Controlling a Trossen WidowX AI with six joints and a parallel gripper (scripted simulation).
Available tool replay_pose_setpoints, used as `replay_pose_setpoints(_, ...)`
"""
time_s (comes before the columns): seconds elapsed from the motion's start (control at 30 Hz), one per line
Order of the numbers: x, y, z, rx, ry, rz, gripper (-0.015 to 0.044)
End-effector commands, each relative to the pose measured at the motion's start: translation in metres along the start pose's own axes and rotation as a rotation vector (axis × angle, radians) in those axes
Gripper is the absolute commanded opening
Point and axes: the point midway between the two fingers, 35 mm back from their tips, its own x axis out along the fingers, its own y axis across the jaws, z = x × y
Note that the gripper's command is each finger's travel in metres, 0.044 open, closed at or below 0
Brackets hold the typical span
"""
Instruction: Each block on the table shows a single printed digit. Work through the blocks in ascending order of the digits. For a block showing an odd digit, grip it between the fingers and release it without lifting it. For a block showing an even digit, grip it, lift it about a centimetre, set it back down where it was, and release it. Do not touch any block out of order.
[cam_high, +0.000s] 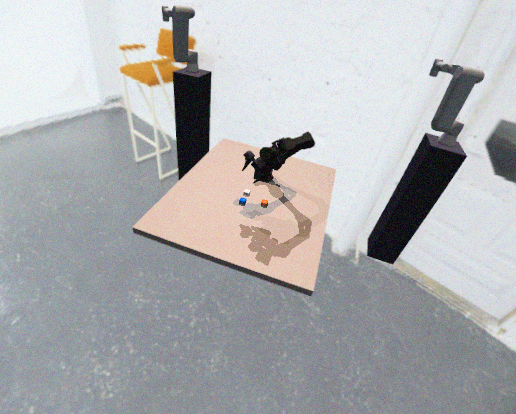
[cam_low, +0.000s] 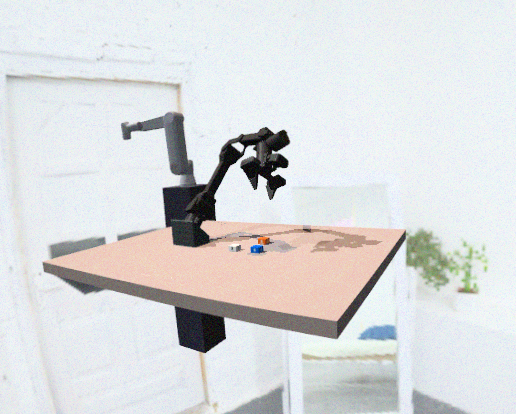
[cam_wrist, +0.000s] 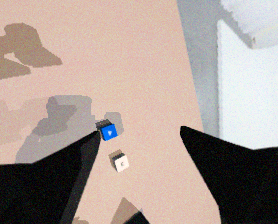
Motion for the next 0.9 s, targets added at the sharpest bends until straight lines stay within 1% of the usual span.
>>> replay_pose_setpoints(0.0, 0.036, -0.022, -0.059, -0.097, 0.215, 0.218, 0.04)
replay_pose_setpoints(0.1, 0.048, -0.028, -0.091, -0.129, 0.28, 0.39, 0.04)
replay_pose_setpoints(0.17, 0.052, -0.029, -0.11, -0.14, 0.294, 0.514, 0.04)
replay_pose_setpoints(0.2, 0.052, -0.029, -0.114, -0.141, 0.294, 0.544, 0.04)
replay_pose_setpoints(0.87, 0.052, -0.029, -0.115, -0.141, 0.294, 0.551, 0.04)
